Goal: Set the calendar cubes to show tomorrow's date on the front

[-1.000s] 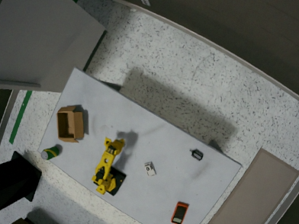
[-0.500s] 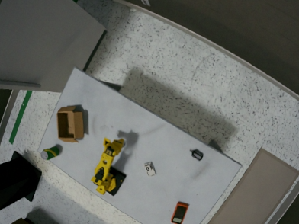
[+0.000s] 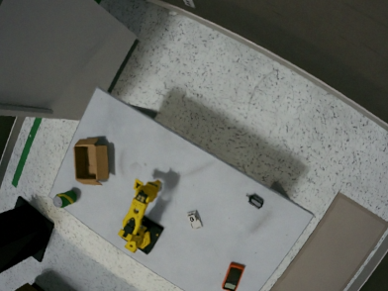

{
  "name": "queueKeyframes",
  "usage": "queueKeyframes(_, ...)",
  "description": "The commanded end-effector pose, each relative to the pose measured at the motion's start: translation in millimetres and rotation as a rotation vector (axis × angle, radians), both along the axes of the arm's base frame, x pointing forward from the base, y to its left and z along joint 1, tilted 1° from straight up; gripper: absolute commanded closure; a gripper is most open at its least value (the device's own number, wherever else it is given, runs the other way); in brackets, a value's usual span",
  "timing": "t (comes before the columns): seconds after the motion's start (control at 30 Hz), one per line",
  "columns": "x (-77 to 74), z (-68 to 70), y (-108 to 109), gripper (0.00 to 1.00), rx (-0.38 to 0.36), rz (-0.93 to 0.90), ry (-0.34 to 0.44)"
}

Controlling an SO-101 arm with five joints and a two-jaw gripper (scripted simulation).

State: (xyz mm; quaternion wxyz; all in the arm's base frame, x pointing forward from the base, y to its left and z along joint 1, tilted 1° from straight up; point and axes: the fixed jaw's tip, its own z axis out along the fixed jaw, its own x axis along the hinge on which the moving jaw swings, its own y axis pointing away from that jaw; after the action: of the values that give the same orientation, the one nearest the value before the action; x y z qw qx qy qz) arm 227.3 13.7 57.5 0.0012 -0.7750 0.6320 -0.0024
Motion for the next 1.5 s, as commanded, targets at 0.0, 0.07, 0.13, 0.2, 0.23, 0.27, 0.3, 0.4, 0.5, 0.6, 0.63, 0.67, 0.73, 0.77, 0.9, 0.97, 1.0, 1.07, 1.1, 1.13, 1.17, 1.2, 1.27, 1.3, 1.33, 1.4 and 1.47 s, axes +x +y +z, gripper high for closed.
queueKeyframes(0.0,2.3,6.2,-1.6,1.0,0.003,-0.004,-0.028)
queueKeyframes(0.07,2.4,6.1,-4.4,1.0,0.003,-0.016,-0.027)
queueKeyframes(0.13,2.5,6.0,-9.4,1.0,0.003,-0.037,-0.027)
queueKeyframes(0.2,2.5,5.9,-16.8,1.0,0.002,-0.068,-0.027)
queueKeyframes(0.23,2.3,5.9,-21.4,1.0,0.002,-0.088,-0.026)
queueKeyframes(0.27,2.1,5.8,-26.6,1.0,0.002,-0.11,-0.026)
queueKeyframes(0.3,1.6,5.7,-32.4,1.0,0.001,-0.135,-0.026)
queueKeyframes(0.4,0.1,5.5,-45.5,1.0,0.001,-0.191,-0.025)
queueKeyframes(0.5,-2.6,5.2,-60.3,1.0,0.0,-0.255,-0.024)
queueKeyframes(0.6,-9.3,4.8,-84.7,1.0,-0.001,-0.362,-0.022)
queueKeyframes(0.63,-12.2,4.7,-93.0,1.0,-0.002,-0.4,-0.022)
queueKeyframes(0.67,-15.5,4.6,-101.3,1.0,-0.002,-0.438,-0.021)
queueKeyframes(0.73,-23.2,4.3,-117.5,1.0,-0.003,-0.515,-0.02)
queueKeyframes(0.77,-27.4,4.1,-125.3,1.0,-0.003,-0.552,-0.019)
queueKeyframes(0.9,-45.6,3.6,-152.6,1.0,-0.004,-0.693,-0.017)
queueKeyframes(0.97,-50.2,3.5,-158.3,1.0,-0.004,-0.724,-0.016)
queueKeyframes(1.0,-50.2,3.5,-158.3,1.0,-0.004,-0.724,-0.016)
queueKeyframes(1.07,-58.9,3.3,-168.2,1.0,-0.004,-0.78,-0.016)
queueKeyframes(1.1,-62.9,3.2,-172.4,1.0,-0.004,-0.805,-0.015)
queueKeyframes(1.13,-66.5,3.1,-176.0,1.0,-0.004,-0.827,-0.015)
queueKeyframes(1.17,-69.8,3.1,-179.2,1.0,-0.004,-0.846,-0.014)
queueKeyframes(1.2,-72.8,3.0,-181.9,1.0,-0.004,-0.863,-0.014)
queueKeyframes(1.27,-77.4,2.9,-185.9,1.0,-0.004,-0.89,-0.014)
queueKeyframes(1.3,-79.0,2.9,-187.3,1.0,-0.004,-0.899,-0.014)
queueKeyframes(1.33,-80.3,2.8,-188.4,1.0,-0.004,-0.906,-0.013)
queueKeyframes(1.4,-81.8,2.8,-189.6,1.0,-0.004,-0.914,-0.013)
queueKeyframes(1.47,-82.2,2.8,-189.9,1.0,-0.004,-0.917,-0.013)
